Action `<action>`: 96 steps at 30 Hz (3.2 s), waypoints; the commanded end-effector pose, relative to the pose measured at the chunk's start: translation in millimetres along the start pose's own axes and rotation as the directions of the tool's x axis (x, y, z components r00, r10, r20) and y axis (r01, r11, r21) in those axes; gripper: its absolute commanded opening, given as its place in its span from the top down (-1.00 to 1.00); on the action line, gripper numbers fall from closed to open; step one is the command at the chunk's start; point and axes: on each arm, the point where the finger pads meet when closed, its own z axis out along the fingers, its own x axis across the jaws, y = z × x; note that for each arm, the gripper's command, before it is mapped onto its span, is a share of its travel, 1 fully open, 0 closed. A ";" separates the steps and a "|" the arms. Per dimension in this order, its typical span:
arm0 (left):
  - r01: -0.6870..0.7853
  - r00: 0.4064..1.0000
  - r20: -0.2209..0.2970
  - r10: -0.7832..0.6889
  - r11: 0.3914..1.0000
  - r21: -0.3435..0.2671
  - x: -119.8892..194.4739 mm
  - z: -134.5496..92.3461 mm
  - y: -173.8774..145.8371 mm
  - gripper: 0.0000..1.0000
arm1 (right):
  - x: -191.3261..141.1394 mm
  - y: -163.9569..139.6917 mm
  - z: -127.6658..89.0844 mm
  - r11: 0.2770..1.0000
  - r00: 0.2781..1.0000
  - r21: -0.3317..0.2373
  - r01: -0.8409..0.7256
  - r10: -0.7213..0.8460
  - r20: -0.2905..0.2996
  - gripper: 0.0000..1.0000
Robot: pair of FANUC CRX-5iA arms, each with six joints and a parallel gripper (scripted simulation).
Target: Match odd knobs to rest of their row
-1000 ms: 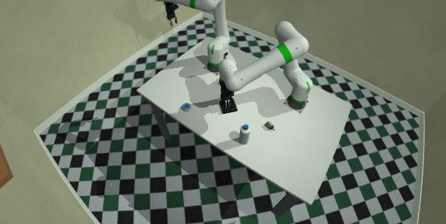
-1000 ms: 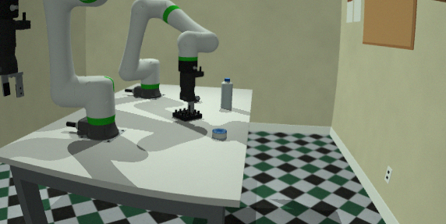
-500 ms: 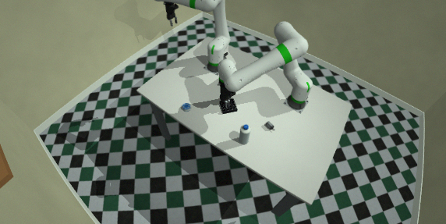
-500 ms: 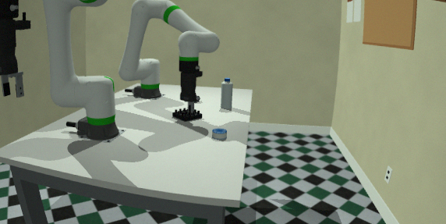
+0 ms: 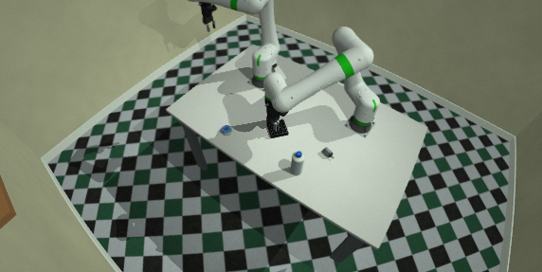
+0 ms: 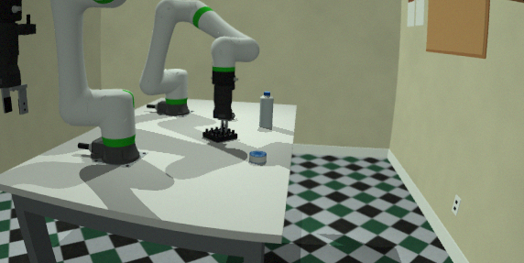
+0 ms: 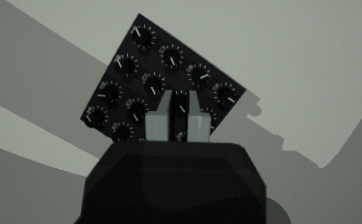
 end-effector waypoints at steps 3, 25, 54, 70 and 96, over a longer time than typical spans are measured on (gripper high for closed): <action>0.182 0.983 -0.004 -0.182 0.983 0.002 0.4 -1.0 0.5 0.40 | -0.1 0.2 -0.8 1.000 1.000 -0.002 0.000 0.000 0.000 -1.00; 0.601 0.799 -0.004 -0.601 0.799 0.000 0.5 -1.0 0.5 0.40 | -0.1 0.2 -0.8 1.000 1.000 -0.002 0.000 0.000 0.000 -1.00; 0.850 0.527 -0.004 -0.850 0.527 -0.001 0.5 -1.0 0.5 0.40 | -0.1 0.2 -0.8 1.000 1.000 -0.002 0.000 0.000 0.000 -1.00; 0.860 0.509 -0.004 -0.860 0.509 -0.001 0.5 -1.0 0.5 0.40 | -0.1 0.2 -0.8 1.000 1.000 -0.002 0.000 0.000 0.000 -1.00; 0.860 0.509 -0.004 -0.860 0.509 -0.001 0.4 -9.1 0.5 0.07 | -0.1 0.2 -0.8 1.000 1.000 -0.002 0.000 0.000 0.000 -1.00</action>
